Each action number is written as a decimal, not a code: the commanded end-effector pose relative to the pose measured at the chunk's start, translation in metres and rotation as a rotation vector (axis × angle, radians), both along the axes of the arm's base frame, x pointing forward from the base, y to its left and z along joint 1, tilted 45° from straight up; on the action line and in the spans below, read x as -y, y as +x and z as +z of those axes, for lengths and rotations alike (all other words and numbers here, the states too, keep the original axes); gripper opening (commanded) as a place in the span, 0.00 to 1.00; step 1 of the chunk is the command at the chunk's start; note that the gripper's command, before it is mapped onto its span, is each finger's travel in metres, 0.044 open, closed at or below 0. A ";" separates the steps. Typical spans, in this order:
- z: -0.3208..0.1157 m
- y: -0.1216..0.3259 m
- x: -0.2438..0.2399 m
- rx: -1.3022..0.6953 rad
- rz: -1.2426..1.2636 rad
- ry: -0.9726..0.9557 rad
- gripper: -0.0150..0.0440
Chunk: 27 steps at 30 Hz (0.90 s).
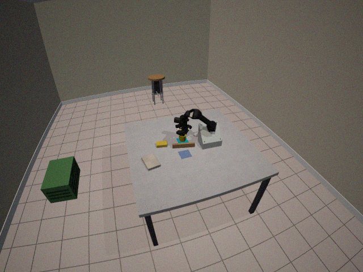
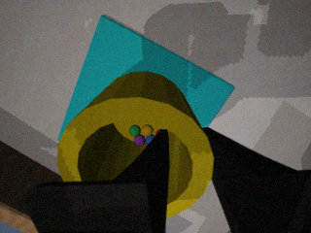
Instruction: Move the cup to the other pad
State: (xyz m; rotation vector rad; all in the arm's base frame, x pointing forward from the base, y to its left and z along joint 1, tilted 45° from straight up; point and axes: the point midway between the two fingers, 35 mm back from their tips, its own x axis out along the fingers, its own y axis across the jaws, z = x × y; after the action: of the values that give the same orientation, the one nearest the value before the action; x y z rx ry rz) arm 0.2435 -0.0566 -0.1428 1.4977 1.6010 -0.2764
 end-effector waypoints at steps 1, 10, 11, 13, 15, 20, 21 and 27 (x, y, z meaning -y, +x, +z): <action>0.000 0.000 0.000 0.000 0.001 0.000 0.50; 0.004 0.000 0.004 0.000 0.000 -0.001 0.50; 0.005 0.000 0.005 -0.001 0.000 -0.001 0.50; 0.007 -0.001 0.007 -0.001 0.000 -0.001 0.50; 0.009 -0.001 0.010 -0.002 -0.001 -0.001 0.50; 0.014 -0.002 0.015 -0.003 -0.002 0.000 0.50; 0.016 -0.002 0.016 -0.003 -0.002 0.000 0.50; 0.023 -0.004 0.023 -0.004 -0.003 0.001 0.50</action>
State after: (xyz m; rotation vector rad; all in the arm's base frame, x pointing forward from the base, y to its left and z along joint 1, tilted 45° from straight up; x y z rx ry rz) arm 0.2384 -0.0747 -0.1231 1.5109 1.6061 -0.2826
